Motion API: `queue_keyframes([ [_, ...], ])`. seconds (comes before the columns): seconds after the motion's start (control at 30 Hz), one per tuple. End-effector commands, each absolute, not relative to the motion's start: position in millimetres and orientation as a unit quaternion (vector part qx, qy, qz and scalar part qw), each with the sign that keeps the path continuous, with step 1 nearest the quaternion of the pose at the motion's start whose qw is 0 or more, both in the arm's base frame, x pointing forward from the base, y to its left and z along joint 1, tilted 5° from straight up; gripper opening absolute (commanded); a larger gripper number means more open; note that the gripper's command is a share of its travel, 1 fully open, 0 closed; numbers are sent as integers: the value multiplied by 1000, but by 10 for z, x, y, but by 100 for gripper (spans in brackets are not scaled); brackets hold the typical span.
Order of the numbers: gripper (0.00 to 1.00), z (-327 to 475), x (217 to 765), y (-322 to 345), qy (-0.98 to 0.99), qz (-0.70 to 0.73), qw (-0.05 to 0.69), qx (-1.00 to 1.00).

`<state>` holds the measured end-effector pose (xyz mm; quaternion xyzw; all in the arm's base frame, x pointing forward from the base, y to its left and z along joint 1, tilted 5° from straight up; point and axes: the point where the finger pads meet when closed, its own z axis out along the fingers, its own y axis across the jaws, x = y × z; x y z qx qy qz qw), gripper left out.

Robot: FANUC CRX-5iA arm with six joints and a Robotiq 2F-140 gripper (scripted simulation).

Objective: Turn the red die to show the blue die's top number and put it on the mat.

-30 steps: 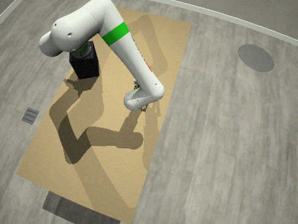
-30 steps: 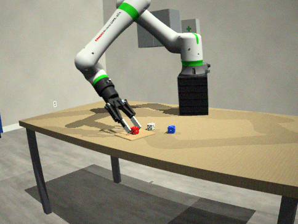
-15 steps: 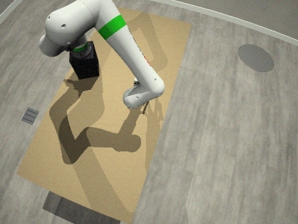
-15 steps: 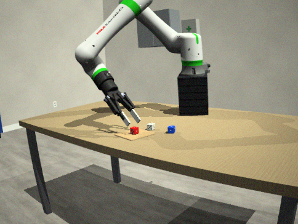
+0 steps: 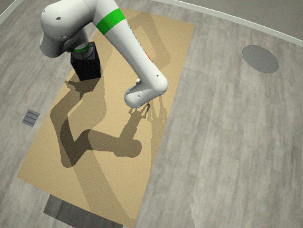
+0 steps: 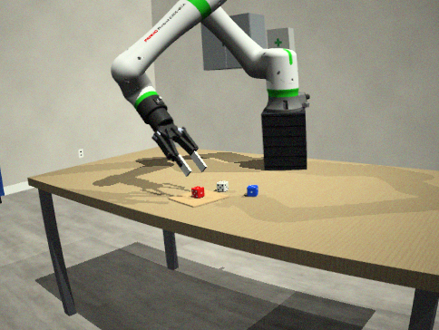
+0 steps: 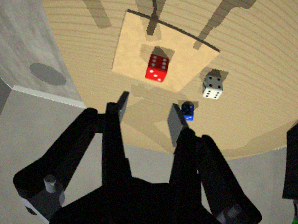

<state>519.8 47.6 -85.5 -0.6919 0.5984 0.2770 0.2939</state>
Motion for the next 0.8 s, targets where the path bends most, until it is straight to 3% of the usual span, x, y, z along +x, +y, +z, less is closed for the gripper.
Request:
queue_keyframes([
  [0.0, 40, -843, 5199, 475, 598, 277, 294, -692],
  [0.77, 40, -827, 5150, 530, 643, 157, 178, -729],
])
